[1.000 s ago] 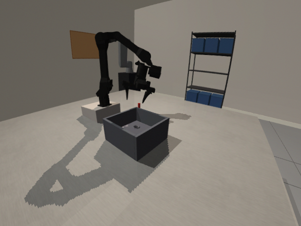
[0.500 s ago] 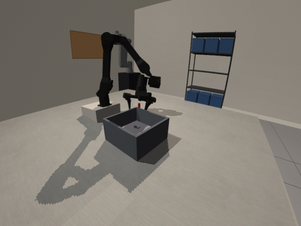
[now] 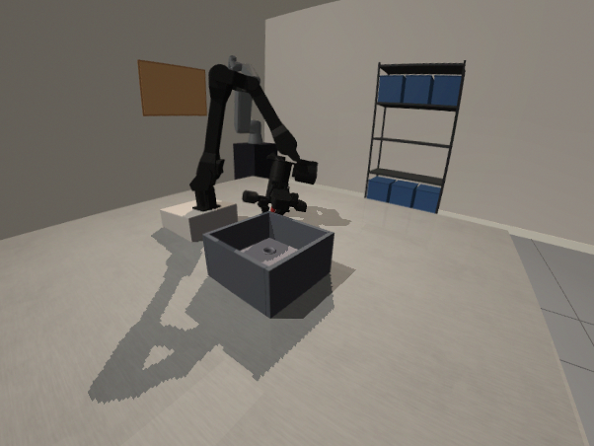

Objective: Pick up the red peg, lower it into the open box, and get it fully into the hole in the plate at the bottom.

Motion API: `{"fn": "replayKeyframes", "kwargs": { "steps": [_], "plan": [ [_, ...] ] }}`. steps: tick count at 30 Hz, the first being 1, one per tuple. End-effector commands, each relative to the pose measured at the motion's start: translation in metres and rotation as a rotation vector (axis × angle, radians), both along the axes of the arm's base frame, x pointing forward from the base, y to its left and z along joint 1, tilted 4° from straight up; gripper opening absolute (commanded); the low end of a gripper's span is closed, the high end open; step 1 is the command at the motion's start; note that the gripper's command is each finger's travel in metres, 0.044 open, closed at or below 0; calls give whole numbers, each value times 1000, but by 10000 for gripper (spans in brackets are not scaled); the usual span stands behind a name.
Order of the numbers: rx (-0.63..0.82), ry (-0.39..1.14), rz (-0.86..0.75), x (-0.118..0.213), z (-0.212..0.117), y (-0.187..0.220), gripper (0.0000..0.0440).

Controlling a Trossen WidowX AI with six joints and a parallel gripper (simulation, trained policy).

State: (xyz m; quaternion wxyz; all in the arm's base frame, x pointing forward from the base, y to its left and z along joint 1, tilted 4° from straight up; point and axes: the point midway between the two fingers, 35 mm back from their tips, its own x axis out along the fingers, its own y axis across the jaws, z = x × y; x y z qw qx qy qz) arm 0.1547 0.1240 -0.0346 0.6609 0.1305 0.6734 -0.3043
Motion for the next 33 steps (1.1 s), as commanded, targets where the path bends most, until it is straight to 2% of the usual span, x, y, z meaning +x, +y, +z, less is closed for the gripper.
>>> {"fn": "replayKeyframes", "kwargs": {
  "steps": [1, 10, 20, 33],
  "plan": [
    [-39, 45, -13, -6, -6, -5, 1],
    [-83, -8, -1, 15, 19, -8, 0],
    [-111, -68, -4, 37, 61, -13, 0],
    [-138, -164, -108, 73, 112, -33, 0]
  ]
}}
